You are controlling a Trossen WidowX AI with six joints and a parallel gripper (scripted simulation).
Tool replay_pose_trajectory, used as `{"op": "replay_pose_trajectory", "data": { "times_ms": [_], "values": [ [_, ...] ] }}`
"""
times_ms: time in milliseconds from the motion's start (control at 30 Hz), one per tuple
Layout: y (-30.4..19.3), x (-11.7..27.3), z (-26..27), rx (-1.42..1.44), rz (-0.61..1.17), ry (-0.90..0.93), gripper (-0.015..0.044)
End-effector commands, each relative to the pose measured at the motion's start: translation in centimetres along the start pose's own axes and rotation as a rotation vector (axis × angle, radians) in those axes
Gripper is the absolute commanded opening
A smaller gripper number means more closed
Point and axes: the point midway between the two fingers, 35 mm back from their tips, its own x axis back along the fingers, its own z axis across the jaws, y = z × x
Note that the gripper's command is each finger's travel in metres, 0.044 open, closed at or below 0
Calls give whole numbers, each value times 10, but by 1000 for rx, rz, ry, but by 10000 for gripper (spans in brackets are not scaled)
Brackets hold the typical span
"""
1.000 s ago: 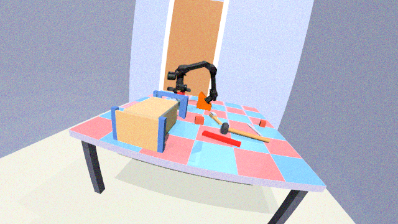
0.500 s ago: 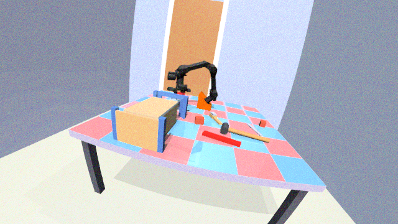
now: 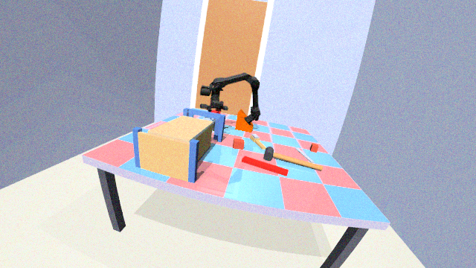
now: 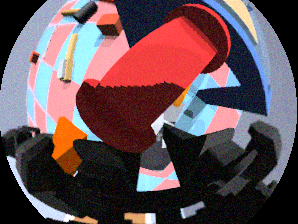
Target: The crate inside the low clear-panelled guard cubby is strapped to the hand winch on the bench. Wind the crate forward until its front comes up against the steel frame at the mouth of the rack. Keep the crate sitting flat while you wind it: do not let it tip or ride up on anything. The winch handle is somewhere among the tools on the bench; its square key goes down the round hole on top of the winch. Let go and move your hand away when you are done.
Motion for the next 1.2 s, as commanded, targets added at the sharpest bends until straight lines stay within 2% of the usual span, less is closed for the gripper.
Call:
{"op": "replay_pose_trajectory", "data": {
  "times_ms": [0, 633, 1167],
  "values": [
    [0, -4, -1, -10, 4, 3, 0],
    [-1, -4, 5, 102, 4, 15, 0],
    [-1, -4, 3, 60, 4, 10, 0]
  ]
}}
